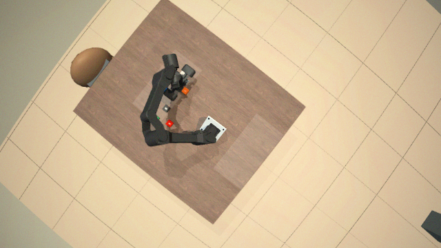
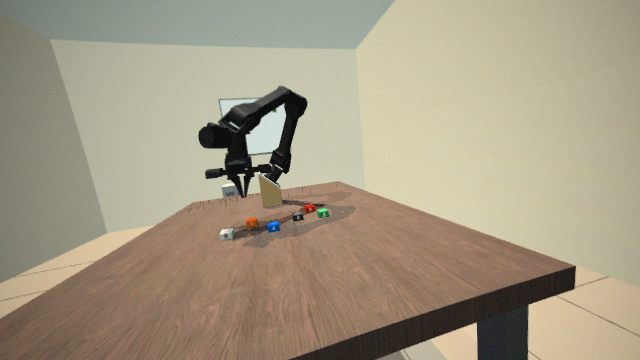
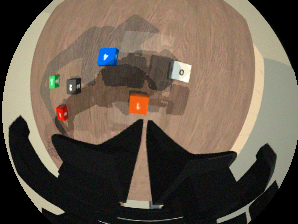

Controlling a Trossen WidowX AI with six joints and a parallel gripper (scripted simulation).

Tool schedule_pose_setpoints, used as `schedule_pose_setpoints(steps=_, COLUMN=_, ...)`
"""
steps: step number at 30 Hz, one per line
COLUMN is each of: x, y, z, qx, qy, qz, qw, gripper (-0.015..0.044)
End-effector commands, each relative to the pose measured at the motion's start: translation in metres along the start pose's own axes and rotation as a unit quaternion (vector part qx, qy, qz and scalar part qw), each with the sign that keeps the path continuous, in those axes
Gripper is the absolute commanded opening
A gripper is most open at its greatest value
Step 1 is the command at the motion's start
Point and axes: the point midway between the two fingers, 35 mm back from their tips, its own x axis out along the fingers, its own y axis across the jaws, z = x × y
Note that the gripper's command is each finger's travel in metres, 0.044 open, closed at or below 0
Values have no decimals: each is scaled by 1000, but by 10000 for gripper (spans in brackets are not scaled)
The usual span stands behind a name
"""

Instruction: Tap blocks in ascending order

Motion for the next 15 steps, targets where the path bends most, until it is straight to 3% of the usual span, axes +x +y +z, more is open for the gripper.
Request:
schedule_pose_setpoints(steps=1, x=51, y=7, z=-10, qx=4, qy=13, qz=12, qw=1000, gripper=20)
schedule_pose_setpoints(steps=15, x=65, y=7, z=-10, qx=4, qy=13, qz=12, qw=1000, gripper=20)
